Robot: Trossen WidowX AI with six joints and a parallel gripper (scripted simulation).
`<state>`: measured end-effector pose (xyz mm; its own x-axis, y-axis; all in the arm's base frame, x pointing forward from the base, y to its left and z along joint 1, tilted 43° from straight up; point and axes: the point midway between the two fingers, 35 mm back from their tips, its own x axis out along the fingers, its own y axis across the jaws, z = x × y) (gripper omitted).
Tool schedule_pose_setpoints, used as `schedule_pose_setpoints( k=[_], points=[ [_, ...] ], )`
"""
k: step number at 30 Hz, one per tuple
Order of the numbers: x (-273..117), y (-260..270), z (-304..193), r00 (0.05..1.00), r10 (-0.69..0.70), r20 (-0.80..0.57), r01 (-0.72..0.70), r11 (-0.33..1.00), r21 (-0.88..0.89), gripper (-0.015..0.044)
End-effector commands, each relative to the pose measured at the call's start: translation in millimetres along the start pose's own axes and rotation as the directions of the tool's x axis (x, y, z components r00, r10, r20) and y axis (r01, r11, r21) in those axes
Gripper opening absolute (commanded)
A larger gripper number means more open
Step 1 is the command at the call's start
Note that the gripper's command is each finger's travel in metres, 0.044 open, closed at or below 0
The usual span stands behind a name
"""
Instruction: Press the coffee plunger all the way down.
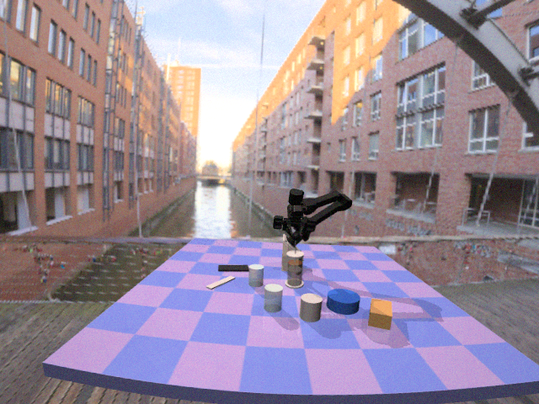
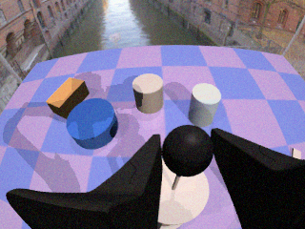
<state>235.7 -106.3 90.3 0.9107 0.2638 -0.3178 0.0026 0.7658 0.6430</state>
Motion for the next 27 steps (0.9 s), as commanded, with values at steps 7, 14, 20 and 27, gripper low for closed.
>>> schedule_pose_setpoints(
  k=[7, 14, 20, 27],
  points=[
    [12.5, -2.2, -27.9, 1.000, -0.008, -0.025, 0.009, 0.999, 0.039, 0.0125],
    [20.4, -1.1, -36.4, 1.000, -0.004, -0.016, 0.005, 0.999, 0.041, 0.0125],
    [28.3, 0.4, -39.7, 1.000, 0.001, -0.008, 0.000, 0.999, 0.044, 0.0125],
    [33.7, -0.7, -36.4, 1.000, 0.002, -0.006, -0.002, 0.999, 0.044, 0.0125]
  ],
)
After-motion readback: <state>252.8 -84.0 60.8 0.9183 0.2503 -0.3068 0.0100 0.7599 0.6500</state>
